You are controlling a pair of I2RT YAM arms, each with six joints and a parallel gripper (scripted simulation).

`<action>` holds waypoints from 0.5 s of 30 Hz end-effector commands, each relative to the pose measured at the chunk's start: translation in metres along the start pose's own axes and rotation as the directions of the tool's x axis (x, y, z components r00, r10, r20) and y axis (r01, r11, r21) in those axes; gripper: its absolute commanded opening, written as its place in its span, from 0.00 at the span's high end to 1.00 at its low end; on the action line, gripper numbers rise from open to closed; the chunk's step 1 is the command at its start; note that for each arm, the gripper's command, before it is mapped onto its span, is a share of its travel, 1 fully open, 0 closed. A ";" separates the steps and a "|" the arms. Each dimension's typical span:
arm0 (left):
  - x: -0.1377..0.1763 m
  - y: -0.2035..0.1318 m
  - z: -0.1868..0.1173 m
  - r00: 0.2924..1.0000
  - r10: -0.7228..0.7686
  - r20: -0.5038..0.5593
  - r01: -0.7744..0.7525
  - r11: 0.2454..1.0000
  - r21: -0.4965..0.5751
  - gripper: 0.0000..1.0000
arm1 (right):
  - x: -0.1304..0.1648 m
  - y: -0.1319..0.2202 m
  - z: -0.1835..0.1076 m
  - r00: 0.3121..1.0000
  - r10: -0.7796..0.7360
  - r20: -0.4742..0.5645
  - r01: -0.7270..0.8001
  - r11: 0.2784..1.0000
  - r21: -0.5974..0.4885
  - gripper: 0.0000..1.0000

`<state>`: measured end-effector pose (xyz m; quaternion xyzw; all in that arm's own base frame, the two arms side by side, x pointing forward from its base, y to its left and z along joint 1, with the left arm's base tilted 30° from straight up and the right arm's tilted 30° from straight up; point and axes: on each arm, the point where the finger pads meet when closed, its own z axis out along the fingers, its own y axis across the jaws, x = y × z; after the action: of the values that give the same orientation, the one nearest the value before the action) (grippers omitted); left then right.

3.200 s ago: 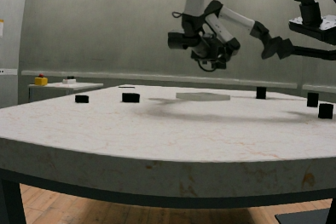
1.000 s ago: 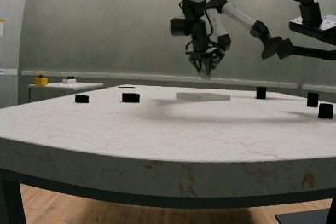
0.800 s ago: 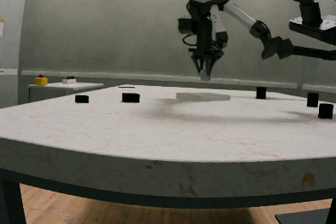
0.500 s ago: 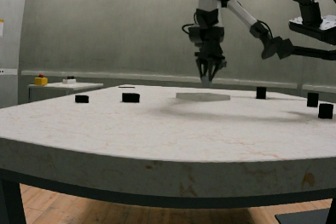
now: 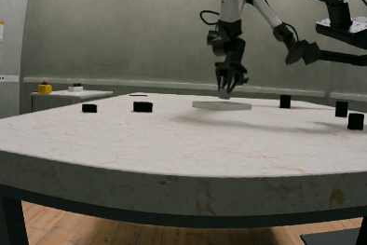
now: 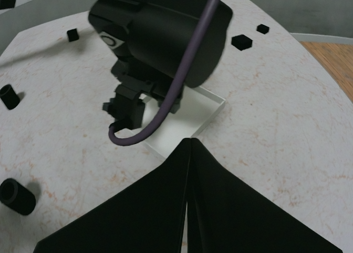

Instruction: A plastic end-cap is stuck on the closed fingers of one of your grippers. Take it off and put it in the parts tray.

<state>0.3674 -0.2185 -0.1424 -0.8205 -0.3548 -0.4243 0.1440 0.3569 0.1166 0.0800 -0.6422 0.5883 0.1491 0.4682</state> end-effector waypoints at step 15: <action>-0.002 0.005 0.021 1.000 -0.015 -0.021 0.015 1.000 0.009 0.72 | -0.007 -0.007 -0.007 0.998 -0.059 -0.016 0.059 0.998 -0.036 1.00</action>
<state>0.3772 -0.2070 -0.1546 -0.8136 -0.3652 -0.4260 0.1523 0.3533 0.1165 0.0855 -0.6636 0.5751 0.1521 0.4537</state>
